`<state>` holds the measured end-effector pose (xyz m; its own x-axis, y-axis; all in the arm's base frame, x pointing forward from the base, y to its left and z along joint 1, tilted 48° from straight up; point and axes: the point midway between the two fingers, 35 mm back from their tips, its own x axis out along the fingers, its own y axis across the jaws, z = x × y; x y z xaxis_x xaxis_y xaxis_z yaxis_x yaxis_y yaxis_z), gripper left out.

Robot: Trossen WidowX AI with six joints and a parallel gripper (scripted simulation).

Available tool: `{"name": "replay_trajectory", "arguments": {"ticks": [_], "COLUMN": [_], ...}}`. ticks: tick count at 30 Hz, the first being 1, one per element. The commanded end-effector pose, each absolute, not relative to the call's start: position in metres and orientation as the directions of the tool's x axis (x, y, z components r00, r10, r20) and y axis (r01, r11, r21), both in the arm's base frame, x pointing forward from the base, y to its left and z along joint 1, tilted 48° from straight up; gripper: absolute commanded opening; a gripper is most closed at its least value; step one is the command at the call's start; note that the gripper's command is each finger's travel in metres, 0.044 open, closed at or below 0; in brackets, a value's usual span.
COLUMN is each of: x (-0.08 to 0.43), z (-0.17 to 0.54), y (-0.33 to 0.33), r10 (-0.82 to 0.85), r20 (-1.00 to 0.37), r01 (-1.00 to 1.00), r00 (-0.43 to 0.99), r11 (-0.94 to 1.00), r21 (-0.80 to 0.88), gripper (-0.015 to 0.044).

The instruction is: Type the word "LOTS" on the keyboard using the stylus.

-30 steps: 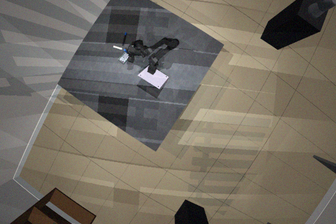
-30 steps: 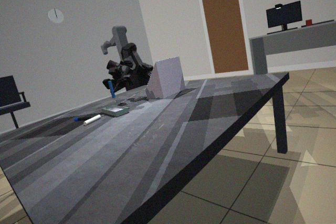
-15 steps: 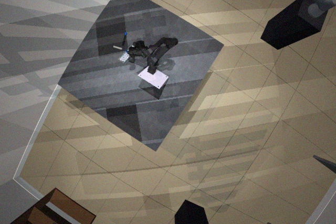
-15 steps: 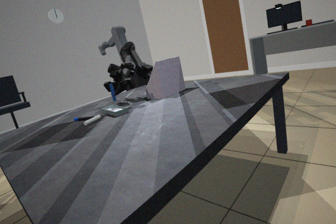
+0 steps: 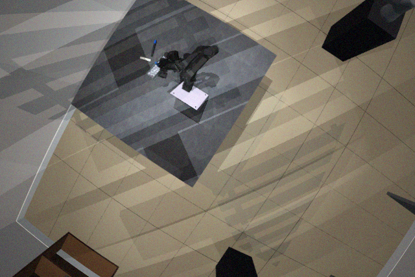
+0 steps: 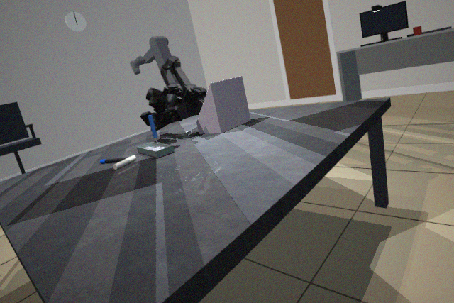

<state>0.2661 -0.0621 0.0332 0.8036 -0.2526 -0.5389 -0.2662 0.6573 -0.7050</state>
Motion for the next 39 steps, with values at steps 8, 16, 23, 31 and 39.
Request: {"name": "replay_trajectory", "arguments": {"ticks": [8, 16, 23, 31, 39], "x": [0.265, 0.265, 0.265, 0.264, 0.264], "z": [0.028, 0.026, 0.024, 0.022, 0.019], "y": [-0.066, -0.068, -0.07, -0.072, -0.075], "r10": [-0.249, -0.25, -0.25, -0.25, -0.25], "r20": [-0.544, -0.544, -0.544, -0.544, -0.544], "r01": [-0.274, -0.274, -0.274, -0.274, -0.274], "r00": [0.801, 0.801, 0.801, 0.801, 0.801], "r11": [0.655, 0.655, 0.655, 0.655, 0.655], "r21": [-0.704, -0.704, -0.704, -0.704, -0.704], "gripper": [0.0081, 0.0081, 0.0081, 0.0081, 0.0081]}}
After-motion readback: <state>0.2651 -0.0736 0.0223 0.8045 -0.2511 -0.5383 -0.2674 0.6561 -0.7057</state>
